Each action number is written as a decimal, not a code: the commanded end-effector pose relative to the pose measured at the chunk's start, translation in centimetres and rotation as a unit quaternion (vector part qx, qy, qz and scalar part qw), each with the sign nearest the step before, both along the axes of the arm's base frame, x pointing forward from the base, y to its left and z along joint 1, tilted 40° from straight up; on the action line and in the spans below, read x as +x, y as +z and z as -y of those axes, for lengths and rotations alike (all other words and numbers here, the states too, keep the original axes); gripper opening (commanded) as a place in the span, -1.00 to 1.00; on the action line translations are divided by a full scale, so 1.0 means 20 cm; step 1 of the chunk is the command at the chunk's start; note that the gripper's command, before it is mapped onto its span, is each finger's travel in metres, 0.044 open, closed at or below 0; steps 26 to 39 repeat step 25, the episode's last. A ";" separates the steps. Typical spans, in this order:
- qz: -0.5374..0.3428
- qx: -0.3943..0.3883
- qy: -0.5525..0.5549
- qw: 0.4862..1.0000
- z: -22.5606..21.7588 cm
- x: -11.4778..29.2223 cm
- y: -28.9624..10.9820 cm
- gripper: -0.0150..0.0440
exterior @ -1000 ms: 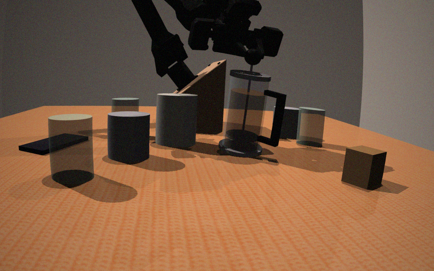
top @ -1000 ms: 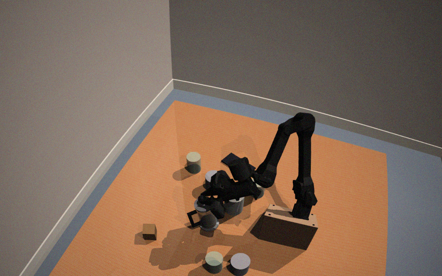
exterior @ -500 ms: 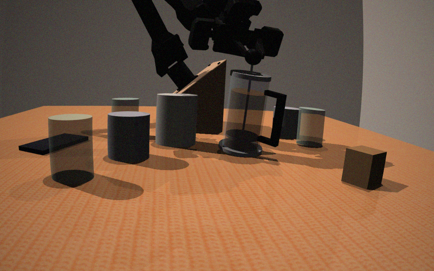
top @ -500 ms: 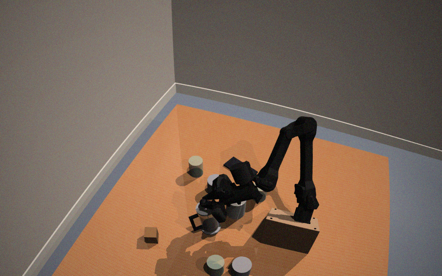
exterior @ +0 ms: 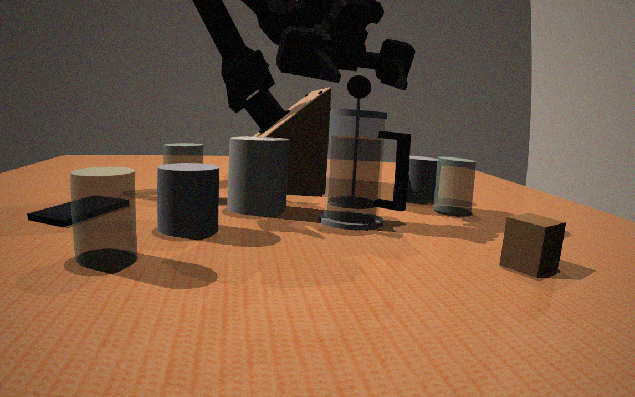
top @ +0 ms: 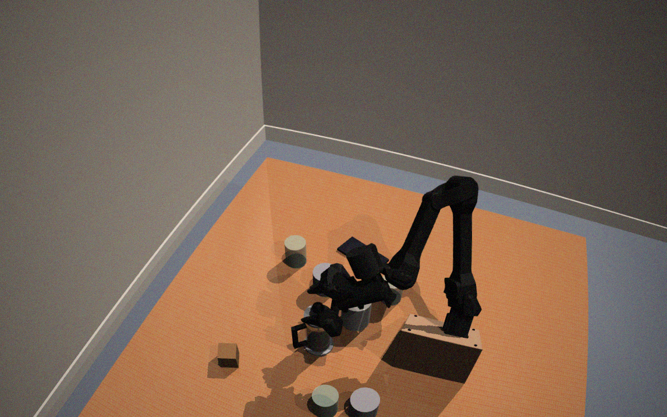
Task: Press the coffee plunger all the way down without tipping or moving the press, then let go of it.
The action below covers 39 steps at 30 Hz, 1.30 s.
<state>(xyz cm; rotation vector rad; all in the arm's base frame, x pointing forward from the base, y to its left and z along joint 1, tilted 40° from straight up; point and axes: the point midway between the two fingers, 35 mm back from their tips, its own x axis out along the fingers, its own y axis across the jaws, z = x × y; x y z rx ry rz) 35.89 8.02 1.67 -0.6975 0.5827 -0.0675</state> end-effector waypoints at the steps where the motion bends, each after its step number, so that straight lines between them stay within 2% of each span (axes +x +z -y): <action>1: 0.001 0.002 -0.001 1.000 -0.04 0.00 0.04 1.00; 8: -0.005 -0.003 -0.003 1.000 -0.23 -0.10 0.32 1.00; 39: -0.005 -0.003 -0.003 1.000 -0.23 -0.10 0.31 1.00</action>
